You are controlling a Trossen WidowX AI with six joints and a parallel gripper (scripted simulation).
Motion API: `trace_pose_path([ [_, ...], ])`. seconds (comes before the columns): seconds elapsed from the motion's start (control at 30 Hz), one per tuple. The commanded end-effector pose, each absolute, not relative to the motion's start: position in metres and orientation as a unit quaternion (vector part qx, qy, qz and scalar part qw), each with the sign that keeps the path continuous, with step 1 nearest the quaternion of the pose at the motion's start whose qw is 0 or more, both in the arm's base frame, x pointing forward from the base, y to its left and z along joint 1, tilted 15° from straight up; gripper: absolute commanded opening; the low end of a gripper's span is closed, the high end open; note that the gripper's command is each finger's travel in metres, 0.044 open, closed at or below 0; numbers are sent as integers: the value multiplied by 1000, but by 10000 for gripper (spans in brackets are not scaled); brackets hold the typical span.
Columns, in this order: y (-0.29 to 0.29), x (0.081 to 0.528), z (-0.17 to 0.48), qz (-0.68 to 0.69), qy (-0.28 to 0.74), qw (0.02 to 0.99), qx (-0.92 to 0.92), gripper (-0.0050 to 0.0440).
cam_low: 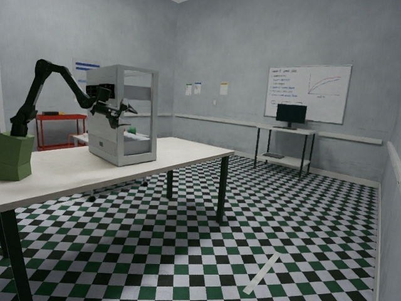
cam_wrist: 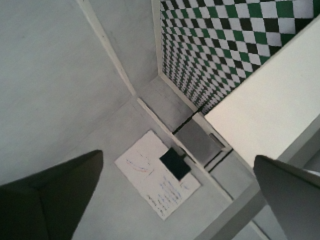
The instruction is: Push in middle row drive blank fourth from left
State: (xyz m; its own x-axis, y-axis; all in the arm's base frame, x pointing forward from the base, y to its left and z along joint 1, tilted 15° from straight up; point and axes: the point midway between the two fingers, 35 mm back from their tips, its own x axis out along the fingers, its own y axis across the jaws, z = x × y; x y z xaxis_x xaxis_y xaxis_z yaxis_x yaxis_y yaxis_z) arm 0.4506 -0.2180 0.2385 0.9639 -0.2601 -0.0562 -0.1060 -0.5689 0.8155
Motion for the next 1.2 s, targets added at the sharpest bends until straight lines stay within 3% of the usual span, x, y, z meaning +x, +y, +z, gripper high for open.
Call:
trace_pose_path([
  [0.0, -215, 448, 252, -73, -110, 460, 878, 440],
  [0.43, -186, 426, 256, -57, -106, 493, 862, 440],
  [1.17, -51, 324, 268, 19, -81, 637, 766, 440],
])
